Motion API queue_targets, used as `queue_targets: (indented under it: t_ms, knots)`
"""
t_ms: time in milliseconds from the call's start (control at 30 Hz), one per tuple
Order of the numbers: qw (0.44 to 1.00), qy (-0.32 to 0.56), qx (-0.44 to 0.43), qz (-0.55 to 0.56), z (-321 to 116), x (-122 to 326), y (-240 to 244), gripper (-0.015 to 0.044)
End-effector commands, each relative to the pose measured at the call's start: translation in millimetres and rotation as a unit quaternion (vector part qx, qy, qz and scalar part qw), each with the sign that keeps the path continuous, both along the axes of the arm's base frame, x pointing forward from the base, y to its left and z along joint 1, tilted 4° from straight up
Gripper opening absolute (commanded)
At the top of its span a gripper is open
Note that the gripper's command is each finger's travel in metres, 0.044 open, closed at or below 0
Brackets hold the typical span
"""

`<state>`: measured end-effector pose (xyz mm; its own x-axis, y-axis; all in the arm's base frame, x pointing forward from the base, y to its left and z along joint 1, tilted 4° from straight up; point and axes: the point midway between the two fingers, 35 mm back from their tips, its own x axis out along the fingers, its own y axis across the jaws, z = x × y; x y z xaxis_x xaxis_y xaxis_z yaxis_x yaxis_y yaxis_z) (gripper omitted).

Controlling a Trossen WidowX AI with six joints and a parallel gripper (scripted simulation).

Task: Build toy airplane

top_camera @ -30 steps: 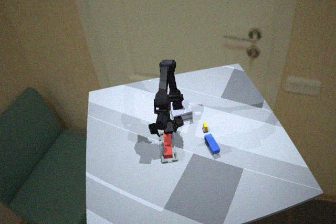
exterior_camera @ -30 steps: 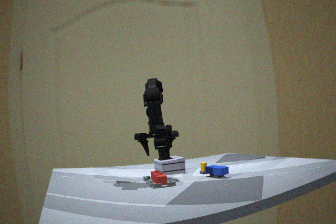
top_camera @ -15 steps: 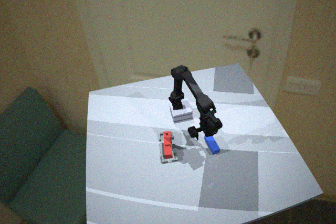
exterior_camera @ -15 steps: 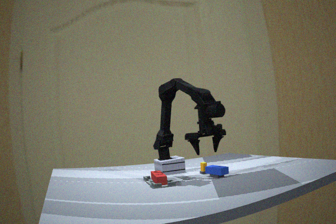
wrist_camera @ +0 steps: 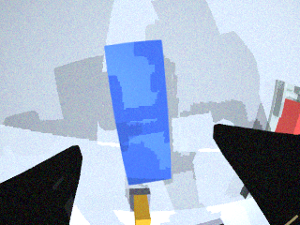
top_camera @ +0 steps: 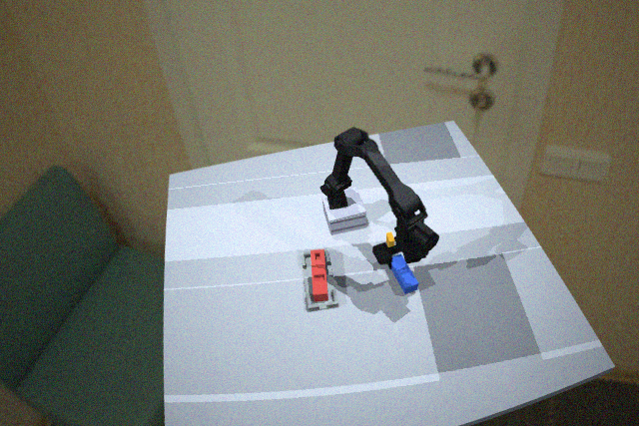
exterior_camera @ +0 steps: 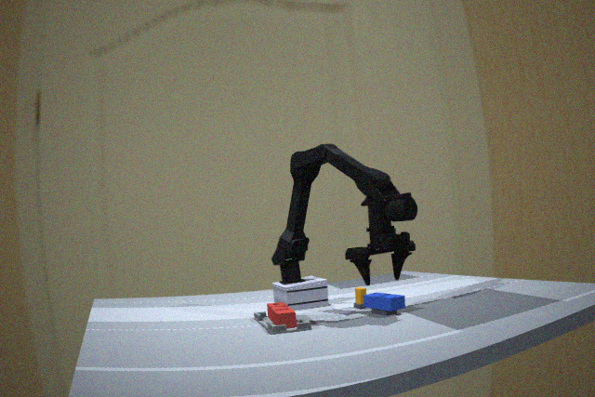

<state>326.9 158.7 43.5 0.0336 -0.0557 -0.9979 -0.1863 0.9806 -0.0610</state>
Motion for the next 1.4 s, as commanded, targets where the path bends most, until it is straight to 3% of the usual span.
queue_targets:
  t_ms: [0,1133,1367]
  knots:
    - [1.0,-0.001,0.0,-0.002,-7.3,-0.2,0.1,0.044]
    - [1.0,-0.001,0.0,-0.002,-62.4,1.5,-3.1,0.044]
    - [1.0,-0.001,0.0,-0.002,-62.4,1.5,-3.1,0.0256]
